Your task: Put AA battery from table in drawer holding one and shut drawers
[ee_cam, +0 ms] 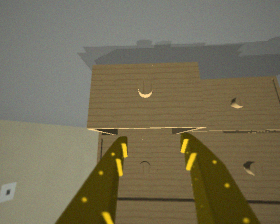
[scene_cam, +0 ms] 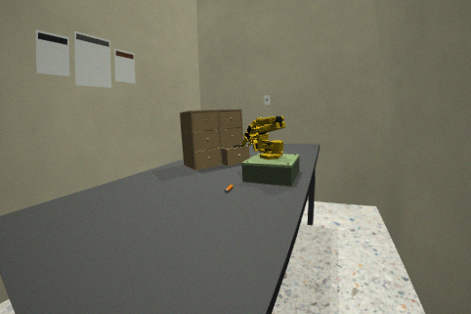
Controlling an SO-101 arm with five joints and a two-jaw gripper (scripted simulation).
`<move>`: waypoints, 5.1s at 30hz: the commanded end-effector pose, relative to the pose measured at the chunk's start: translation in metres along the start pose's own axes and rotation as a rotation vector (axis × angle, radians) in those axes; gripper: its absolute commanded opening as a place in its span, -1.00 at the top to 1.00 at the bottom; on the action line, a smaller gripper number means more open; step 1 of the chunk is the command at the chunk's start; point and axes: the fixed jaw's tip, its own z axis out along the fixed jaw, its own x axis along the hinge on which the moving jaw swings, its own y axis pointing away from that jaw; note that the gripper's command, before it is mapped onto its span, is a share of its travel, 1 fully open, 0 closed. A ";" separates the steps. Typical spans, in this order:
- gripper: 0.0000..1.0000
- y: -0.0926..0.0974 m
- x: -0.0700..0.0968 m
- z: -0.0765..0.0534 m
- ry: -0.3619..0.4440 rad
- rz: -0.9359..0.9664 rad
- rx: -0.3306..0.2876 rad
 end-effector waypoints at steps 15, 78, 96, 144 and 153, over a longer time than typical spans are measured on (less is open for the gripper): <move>0.57 0.002 0.016 0.024 0.094 0.000 -0.006; 0.57 0.000 0.001 0.049 0.072 0.002 -0.003; 0.57 0.000 0.003 0.049 0.072 0.003 -0.003; 0.57 0.001 0.001 0.050 0.072 0.004 -0.004; 0.57 0.001 0.001 0.050 0.072 0.004 -0.004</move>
